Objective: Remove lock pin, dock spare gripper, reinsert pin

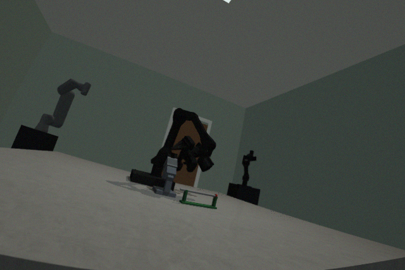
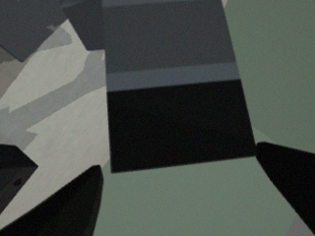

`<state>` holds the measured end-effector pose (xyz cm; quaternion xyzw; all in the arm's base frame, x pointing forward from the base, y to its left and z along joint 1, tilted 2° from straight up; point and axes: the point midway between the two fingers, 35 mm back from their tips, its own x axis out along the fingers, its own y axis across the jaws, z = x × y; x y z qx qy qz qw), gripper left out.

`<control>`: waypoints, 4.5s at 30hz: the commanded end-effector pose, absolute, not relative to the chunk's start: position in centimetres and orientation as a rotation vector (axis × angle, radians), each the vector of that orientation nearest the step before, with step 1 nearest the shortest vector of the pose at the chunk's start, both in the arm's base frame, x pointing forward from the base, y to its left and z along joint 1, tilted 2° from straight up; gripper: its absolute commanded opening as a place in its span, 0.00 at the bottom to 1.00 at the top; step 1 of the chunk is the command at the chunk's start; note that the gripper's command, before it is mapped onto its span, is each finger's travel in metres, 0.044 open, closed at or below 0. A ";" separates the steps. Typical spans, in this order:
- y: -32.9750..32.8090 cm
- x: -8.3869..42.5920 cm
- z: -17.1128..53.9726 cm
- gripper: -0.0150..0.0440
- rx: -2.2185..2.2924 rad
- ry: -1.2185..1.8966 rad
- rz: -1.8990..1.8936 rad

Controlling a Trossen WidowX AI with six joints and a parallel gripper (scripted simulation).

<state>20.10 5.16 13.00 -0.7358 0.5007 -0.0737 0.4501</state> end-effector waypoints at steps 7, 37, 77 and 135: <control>4.8 18.9 14.2 1.00 -1.808 1.200 -0.113; 4.3 18.3 18.9 1.00 -1.767 1.071 0.075; 17.8 28.3 17.9 0.56 -1.644 1.281 0.730; 16.7 38.3 4.9 0.56 -1.556 1.251 1.124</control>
